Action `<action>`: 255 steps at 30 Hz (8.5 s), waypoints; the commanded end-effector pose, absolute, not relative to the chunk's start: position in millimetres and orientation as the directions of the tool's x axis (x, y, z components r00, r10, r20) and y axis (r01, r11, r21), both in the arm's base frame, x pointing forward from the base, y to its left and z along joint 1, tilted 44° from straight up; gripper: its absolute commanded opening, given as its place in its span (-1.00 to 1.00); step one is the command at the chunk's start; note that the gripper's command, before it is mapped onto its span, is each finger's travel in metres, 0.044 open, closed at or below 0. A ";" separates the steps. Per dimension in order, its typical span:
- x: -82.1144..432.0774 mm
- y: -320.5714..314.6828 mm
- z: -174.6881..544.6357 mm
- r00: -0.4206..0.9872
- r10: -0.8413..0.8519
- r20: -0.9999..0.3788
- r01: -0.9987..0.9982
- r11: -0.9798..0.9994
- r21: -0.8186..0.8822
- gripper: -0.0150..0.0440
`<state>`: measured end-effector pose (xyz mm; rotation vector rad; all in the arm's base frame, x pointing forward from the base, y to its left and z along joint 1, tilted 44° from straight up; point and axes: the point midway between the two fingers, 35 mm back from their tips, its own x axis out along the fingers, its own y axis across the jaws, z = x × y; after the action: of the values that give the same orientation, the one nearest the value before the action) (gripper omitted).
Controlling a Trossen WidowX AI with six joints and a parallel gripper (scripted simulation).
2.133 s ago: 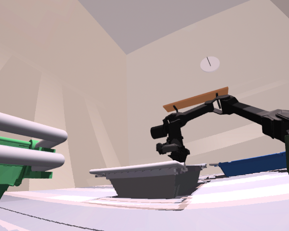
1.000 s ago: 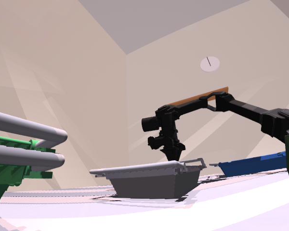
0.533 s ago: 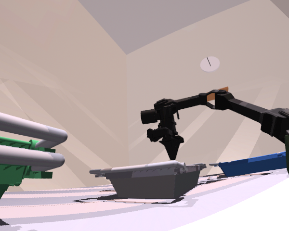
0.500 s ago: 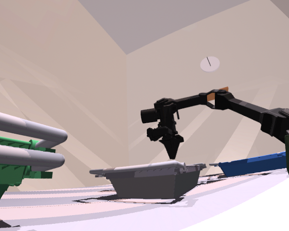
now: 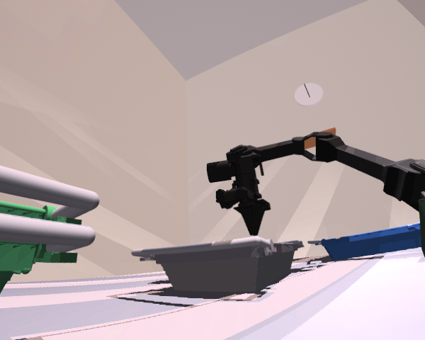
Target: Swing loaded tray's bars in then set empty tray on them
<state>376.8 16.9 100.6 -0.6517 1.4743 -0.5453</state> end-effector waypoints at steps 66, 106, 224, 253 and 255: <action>361.0 186.0 -122.6 0.036 -0.682 -0.731 -0.054 0.729 -0.683 -0.19; 364.5 137.0 -65.1 0.035 -0.685 -0.727 -0.055 0.725 -0.686 -0.19; 368.5 80.9 76.8 0.028 -0.653 -0.756 -0.090 0.752 -0.653 1.00; 106.8 -123.8 234.0 0.026 -0.701 -0.713 -0.137 0.704 -0.697 1.00; 106.8 -123.8 234.0 0.026 -0.701 -0.713 -0.137 0.704 -0.697 1.00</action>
<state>119.7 -121.6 238.3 -0.7030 1.4925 -0.4977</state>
